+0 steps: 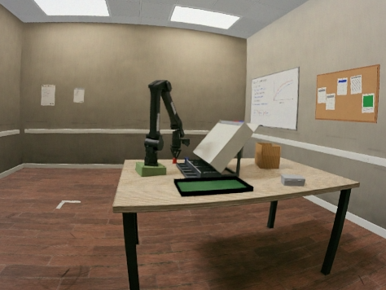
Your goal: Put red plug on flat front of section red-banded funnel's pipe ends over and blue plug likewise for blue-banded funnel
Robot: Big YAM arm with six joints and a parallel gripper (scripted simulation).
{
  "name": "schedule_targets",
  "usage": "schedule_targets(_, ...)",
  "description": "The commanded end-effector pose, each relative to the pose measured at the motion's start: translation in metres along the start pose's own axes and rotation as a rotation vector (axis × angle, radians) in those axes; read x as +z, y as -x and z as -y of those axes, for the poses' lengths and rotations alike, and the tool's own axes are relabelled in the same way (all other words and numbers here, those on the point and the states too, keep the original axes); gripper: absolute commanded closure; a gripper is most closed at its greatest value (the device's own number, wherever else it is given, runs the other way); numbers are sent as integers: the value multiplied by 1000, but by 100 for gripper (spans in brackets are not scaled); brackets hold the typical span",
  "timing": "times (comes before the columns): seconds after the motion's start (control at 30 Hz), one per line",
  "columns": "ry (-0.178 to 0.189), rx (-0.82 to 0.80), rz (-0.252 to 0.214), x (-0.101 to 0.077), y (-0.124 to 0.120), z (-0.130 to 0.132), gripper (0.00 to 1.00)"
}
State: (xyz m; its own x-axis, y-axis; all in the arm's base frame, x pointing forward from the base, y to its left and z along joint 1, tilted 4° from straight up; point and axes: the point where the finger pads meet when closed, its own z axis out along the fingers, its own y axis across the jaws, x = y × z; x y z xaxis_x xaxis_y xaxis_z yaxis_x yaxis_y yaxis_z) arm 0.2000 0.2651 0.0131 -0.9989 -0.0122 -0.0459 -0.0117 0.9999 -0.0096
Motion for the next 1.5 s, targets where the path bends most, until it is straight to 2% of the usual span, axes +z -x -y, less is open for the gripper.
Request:
schedule_targets(0.0, 12, 1, 10, -7, 4, -13, 13)
schedule_targets(1.47, 13, 4, 10, -2, 1, -9, 13)
